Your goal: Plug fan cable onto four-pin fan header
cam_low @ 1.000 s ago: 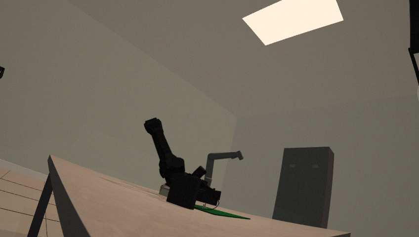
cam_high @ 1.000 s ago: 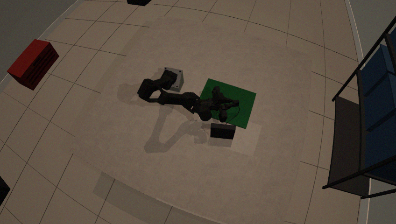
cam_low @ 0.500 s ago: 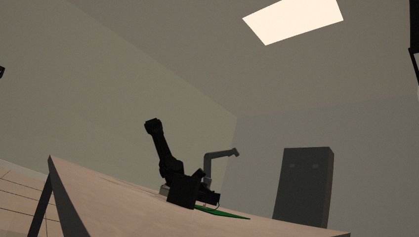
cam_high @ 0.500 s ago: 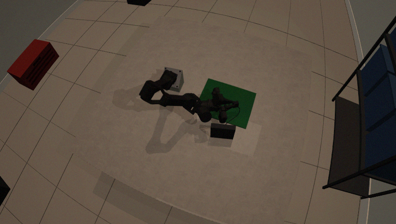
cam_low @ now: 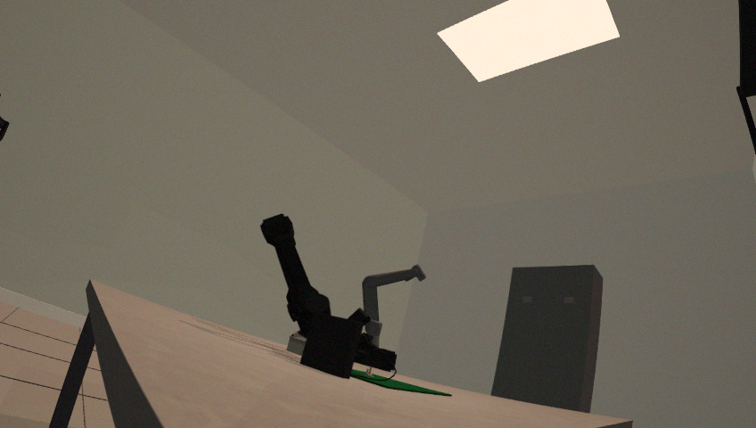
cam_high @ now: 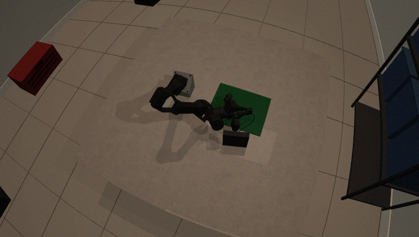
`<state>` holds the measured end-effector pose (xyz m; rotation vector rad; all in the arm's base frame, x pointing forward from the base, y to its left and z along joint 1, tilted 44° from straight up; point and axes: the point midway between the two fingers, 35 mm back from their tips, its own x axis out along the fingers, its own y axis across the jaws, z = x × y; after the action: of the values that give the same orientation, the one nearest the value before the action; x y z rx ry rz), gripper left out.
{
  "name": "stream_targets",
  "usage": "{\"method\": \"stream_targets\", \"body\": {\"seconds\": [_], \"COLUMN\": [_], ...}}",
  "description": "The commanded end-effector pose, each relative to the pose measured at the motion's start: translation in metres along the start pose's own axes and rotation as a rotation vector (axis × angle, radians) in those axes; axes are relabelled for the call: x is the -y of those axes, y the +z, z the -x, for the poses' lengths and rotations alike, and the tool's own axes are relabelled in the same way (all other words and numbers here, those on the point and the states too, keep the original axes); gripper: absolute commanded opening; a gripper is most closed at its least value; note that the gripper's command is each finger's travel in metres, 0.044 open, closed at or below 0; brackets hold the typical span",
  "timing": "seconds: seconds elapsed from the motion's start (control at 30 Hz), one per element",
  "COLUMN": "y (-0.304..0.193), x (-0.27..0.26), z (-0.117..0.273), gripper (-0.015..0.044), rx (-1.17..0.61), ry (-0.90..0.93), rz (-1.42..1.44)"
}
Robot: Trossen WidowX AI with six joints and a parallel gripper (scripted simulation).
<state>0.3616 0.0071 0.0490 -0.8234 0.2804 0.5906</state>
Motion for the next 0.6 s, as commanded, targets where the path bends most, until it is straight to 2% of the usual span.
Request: {"method": "stream_targets", "body": {"seconds": [0.0,0.57], "y": [-0.005,-0.017], "x": [-0.001,-0.001], "z": [-0.001,-0.004], "gripper": [0.0,0.0], "rx": [0.0,-0.001], "ry": [0.004,0.004], "rz": [0.002,0.002]}}
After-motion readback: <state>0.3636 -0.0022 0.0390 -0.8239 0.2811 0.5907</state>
